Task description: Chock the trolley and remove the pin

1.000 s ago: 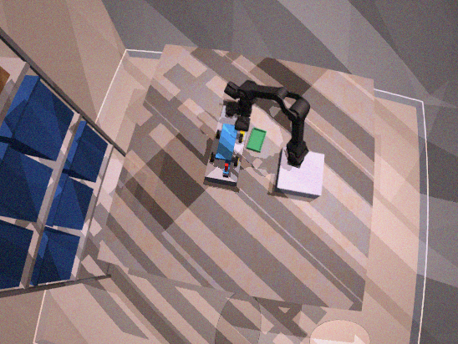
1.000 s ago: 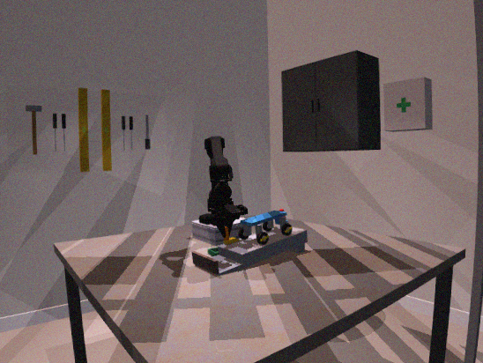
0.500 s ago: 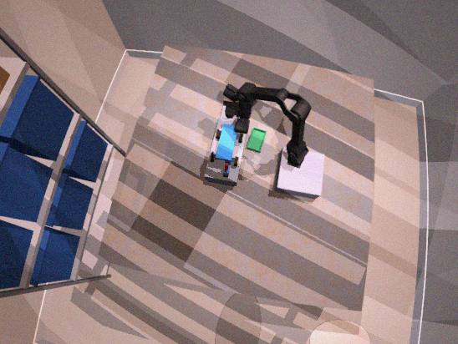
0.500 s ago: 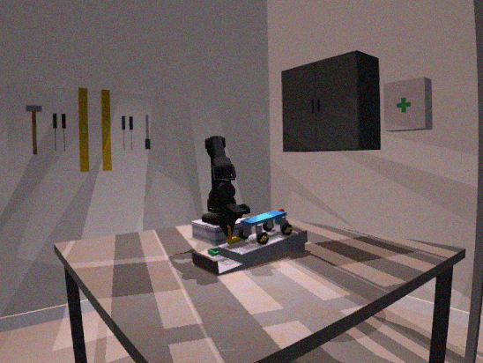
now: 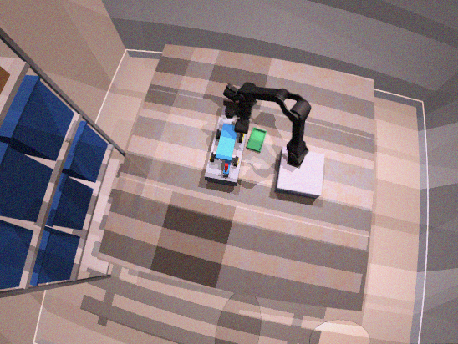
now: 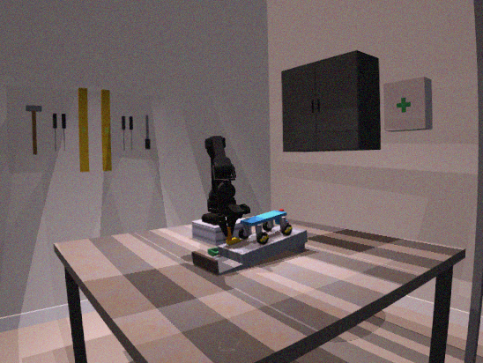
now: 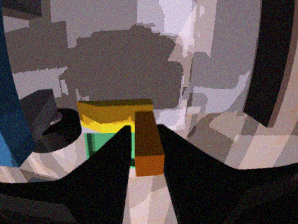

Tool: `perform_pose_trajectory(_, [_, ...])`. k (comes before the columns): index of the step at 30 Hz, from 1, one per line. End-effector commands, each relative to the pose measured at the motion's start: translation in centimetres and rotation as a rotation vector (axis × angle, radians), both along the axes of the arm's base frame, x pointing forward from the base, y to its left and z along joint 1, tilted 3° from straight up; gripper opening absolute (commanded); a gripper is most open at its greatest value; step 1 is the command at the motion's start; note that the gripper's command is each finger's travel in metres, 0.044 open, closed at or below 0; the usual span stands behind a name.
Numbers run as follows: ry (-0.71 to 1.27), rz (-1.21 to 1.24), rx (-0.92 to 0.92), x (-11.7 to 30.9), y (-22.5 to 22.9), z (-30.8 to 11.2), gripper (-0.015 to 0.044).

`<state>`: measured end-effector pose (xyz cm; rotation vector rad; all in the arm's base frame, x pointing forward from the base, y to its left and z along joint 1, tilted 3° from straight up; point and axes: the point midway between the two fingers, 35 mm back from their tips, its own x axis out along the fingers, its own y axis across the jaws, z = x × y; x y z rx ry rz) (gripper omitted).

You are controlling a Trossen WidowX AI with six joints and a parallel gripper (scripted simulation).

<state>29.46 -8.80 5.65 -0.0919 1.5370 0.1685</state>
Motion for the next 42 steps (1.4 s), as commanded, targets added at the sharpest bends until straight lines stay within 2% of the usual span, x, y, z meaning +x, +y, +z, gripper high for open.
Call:
perform_pose_trajectory(1, [-0.001, 0.002, 0.000, 0.0, 0.0, 0.0, 0.0184])
perform_pose_trajectory(28, [-0.003, -0.001, 0.006, -0.1, -0.4, 6.0, 0.0190])
perform_pose_trajectory(32, [0.007, -0.005, 0.003, -0.4, -0.4, 5.2, 0.0295])
perform_pose_trajectory(36, [-0.060, 0.054, 0.029, 0.9, 1.9, 6.9, 0.0190])
perform_pose_trajectory(42, [-0.058, -0.080, 0.058, 1.5, 4.1, 7.4, 0.0190])
